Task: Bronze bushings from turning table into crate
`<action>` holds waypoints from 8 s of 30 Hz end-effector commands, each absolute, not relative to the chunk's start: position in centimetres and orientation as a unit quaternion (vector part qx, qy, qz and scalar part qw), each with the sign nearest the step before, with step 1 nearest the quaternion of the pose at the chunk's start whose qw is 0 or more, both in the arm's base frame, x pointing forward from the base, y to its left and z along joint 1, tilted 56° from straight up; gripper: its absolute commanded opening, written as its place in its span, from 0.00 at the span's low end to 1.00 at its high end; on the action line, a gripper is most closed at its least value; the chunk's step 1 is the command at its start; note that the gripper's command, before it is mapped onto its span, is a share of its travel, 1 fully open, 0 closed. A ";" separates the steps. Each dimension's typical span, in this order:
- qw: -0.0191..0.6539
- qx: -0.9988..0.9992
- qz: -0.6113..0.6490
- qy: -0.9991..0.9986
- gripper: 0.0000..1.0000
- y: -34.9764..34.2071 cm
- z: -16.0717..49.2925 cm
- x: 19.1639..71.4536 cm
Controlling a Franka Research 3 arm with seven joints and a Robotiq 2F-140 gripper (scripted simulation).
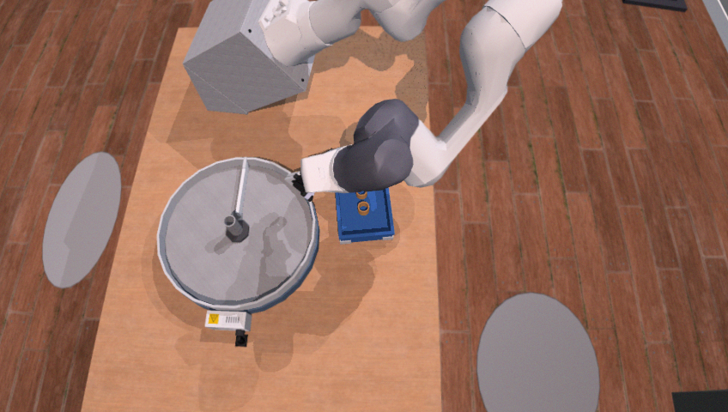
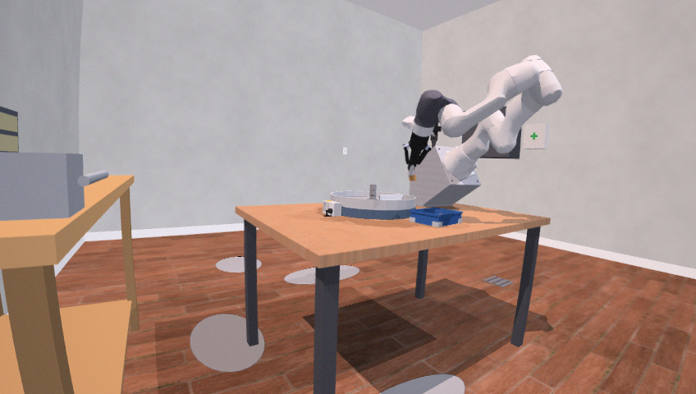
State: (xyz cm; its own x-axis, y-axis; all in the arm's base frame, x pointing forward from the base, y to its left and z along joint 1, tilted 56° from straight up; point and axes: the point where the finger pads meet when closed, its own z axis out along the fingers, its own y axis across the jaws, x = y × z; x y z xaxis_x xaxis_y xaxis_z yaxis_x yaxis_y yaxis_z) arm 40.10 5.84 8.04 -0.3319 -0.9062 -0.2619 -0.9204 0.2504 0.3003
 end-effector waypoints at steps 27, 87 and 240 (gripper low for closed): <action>-0.013 -0.537 0.220 0.814 0.00 15.1 22.2 44.1; -0.013 -0.537 0.220 0.814 0.00 21.6 17.8 44.7; -0.013 -0.537 0.220 0.814 0.00 27.9 13.8 45.3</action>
State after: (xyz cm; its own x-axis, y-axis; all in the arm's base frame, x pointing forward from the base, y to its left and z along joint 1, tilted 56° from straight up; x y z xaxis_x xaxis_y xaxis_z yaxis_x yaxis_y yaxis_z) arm 45.23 27.71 13.79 -0.4164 -0.8840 -0.2126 -0.8713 0.3212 0.3709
